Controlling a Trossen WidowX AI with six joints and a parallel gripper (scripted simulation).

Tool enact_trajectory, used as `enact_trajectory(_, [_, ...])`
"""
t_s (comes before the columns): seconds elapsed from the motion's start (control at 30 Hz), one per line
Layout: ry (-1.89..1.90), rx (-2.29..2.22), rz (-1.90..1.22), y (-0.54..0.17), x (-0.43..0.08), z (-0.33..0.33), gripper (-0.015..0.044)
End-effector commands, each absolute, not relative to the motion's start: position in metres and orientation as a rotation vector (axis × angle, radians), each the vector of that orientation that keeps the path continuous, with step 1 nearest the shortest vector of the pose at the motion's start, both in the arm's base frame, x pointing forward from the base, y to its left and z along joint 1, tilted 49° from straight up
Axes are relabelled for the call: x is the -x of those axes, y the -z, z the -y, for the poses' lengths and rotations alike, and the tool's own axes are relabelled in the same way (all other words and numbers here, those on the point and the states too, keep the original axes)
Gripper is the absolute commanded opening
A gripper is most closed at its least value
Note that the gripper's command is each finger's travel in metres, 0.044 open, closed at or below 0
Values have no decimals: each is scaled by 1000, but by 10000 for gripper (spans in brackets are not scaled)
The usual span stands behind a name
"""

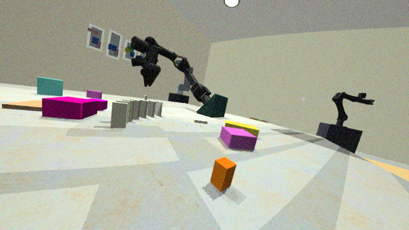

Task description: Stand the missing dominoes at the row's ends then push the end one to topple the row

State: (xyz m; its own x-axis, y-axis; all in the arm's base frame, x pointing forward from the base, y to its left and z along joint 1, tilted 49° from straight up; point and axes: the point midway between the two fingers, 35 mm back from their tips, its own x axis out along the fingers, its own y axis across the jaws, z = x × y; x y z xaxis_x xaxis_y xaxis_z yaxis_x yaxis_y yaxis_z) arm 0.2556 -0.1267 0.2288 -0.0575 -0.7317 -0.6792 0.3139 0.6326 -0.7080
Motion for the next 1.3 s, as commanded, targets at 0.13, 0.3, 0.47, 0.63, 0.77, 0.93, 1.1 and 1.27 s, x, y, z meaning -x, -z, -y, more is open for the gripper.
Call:
enact_trajectory(0.13, [915, 411, -1389, -230, -254, 134, 440])
enact_trajectory(0.3, [915, 410, -1388, -209, -252, 159, 440])
enact_trajectory(0.47, [919, 414, -1386, -195, -248, 176, 440])
enact_trajectory(0.63, [919, 414, -1386, -194, -248, 177, 440])
enact_trajectory(0.77, [919, 414, -1386, -190, -248, 182, 440])
enact_trajectory(0.93, [920, 415, -1385, -186, -247, 187, 440])
enact_trajectory(1.1, [920, 415, -1385, -186, -247, 188, 361])
enact_trajectory(1.27, [920, 415, -1385, -186, -247, 188, 230])
